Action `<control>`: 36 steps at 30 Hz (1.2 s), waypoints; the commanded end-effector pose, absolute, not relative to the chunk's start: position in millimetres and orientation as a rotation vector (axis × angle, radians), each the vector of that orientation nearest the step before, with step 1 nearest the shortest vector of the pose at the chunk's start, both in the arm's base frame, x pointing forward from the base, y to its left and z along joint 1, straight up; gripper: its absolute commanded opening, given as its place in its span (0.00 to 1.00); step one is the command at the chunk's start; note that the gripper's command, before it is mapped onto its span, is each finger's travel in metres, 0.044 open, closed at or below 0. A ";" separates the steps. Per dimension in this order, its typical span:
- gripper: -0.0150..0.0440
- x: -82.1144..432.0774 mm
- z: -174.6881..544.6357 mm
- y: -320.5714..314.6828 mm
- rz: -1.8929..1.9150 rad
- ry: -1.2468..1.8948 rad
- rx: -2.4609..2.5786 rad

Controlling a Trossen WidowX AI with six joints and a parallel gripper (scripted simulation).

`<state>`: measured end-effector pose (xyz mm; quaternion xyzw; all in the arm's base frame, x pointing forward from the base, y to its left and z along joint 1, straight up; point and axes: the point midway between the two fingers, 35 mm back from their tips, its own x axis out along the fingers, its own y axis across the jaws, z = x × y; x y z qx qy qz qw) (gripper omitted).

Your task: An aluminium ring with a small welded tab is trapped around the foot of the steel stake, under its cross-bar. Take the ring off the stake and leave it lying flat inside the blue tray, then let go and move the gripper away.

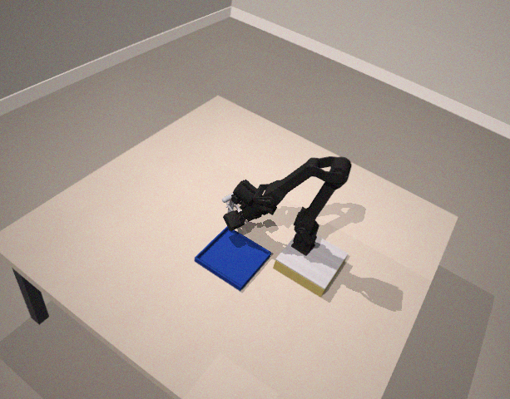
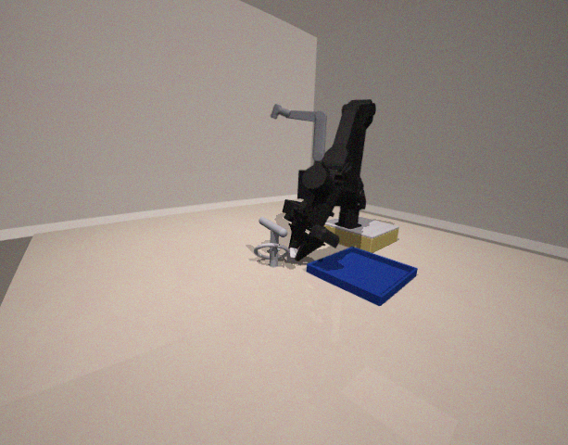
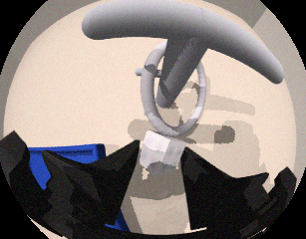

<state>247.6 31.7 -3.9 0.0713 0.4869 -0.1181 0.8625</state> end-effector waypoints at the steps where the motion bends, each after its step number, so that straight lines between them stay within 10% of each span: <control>1: 0.31 247.6 -3.6 31.8 -0.248 1.021 0.150; 36: 0.25 255.3 27.1 40.0 -0.268 1.161 0.126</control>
